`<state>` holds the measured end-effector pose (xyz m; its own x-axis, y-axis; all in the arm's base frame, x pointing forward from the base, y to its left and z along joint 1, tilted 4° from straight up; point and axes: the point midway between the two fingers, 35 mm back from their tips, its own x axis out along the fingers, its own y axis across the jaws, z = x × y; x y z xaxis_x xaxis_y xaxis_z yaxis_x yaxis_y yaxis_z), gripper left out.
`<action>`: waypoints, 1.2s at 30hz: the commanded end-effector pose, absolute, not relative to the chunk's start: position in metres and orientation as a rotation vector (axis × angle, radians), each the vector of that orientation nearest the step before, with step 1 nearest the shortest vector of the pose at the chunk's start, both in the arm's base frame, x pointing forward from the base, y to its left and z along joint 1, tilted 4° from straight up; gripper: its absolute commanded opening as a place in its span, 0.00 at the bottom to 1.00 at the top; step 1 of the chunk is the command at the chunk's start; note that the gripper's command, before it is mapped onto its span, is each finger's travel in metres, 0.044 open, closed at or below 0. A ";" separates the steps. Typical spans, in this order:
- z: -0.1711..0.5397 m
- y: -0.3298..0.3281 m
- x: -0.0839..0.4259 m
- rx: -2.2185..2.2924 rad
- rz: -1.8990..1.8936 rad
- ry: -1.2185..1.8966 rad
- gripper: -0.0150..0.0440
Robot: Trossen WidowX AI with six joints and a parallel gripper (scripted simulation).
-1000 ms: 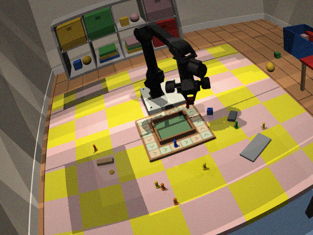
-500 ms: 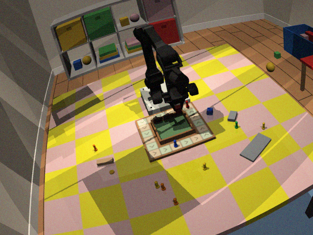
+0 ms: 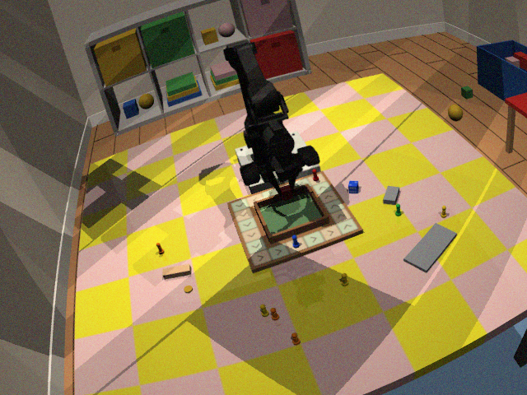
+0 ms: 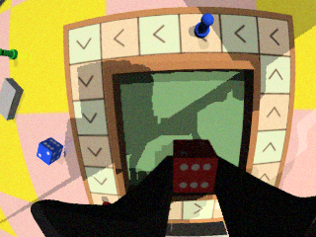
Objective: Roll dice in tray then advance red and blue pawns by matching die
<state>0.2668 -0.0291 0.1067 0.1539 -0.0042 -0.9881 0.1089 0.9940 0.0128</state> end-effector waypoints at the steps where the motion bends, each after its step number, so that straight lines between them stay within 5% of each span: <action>1: 0.108 -0.029 0.267 0.079 -0.079 1.301 0.25; 20: 0.102 -0.030 0.271 0.051 -0.094 0.661 0.25; 36: 0.127 -0.027 0.240 0.049 -0.094 0.641 0.25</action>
